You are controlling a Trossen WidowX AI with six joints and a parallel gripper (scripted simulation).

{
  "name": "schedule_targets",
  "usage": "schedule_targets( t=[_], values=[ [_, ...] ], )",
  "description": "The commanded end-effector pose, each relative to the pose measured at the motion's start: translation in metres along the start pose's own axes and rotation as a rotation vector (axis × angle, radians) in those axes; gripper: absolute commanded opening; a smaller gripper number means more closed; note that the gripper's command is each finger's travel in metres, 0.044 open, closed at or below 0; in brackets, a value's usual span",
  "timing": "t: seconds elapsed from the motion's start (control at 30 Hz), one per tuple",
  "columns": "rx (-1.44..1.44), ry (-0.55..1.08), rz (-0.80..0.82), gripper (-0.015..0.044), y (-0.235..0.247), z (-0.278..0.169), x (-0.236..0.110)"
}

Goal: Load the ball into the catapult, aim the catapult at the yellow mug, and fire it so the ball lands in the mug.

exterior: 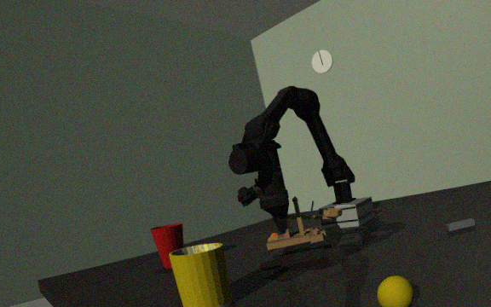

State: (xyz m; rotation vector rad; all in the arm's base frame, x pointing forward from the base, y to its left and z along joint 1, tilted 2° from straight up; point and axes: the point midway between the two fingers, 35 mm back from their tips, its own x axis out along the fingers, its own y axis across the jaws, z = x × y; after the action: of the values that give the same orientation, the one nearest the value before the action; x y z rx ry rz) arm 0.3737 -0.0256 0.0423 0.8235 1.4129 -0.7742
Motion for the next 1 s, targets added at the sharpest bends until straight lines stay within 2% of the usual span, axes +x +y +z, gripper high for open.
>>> schedule_targets(
  t=[0.0, 0.97],
  values=[
    [-0.009, -0.018, 0.026, 0.0000, 0.004, 0.003, -0.019],
    [-0.980, -0.025, 0.020, 0.0000, 0.024, -0.004, -0.017]
  ],
)
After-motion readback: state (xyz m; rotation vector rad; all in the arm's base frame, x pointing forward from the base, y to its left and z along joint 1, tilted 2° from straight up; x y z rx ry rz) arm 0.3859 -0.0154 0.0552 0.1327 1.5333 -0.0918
